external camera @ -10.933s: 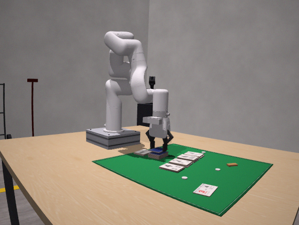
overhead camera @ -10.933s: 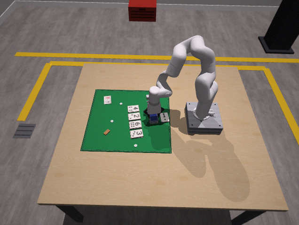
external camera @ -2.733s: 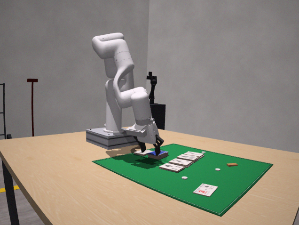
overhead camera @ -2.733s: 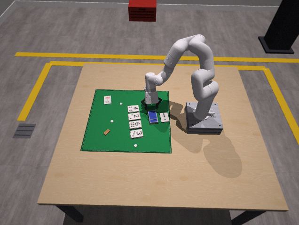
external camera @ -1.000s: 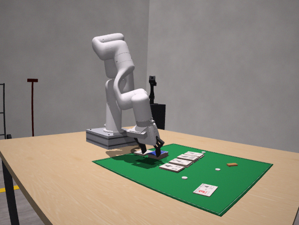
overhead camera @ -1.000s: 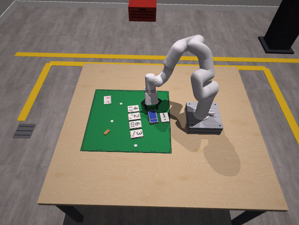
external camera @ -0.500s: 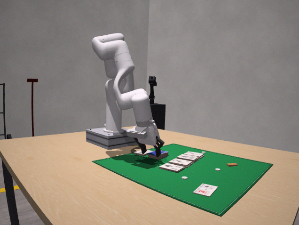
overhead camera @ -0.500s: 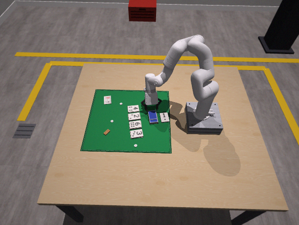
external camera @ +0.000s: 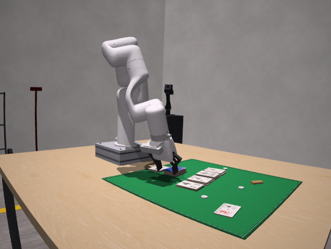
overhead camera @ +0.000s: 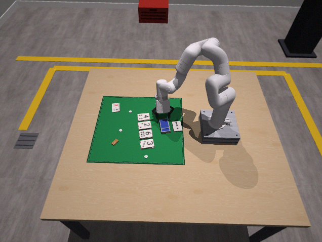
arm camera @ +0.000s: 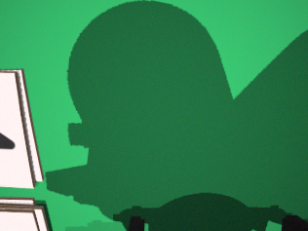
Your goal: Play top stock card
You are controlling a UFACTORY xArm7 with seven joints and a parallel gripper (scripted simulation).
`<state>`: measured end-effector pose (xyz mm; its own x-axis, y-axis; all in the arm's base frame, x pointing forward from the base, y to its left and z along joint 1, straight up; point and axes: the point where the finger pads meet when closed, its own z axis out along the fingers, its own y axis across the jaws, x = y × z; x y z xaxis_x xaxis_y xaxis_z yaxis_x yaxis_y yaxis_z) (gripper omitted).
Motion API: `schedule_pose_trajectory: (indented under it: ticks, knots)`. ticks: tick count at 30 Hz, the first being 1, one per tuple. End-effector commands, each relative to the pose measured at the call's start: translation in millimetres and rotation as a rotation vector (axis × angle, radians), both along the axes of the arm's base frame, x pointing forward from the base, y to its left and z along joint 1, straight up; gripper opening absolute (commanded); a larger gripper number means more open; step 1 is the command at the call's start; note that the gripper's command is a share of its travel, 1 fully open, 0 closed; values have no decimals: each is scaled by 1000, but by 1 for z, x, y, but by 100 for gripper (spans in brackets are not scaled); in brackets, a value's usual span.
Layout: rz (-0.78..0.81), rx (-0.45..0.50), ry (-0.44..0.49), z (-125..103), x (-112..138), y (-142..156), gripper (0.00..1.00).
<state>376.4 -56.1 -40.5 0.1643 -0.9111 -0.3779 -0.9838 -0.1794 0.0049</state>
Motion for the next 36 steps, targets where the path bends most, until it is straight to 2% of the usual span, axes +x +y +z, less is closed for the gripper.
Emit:
schedule_pose_trajectory:
  ticks: [1, 17, 18, 36]
  knots:
    - [0, -2, -3, 0, 1, 0, 87]
    - [0, -2, -3, 0, 1, 0, 87]
    - [0, -2, -3, 0, 1, 0, 75]
    - [0, -2, -3, 0, 1, 0, 75]
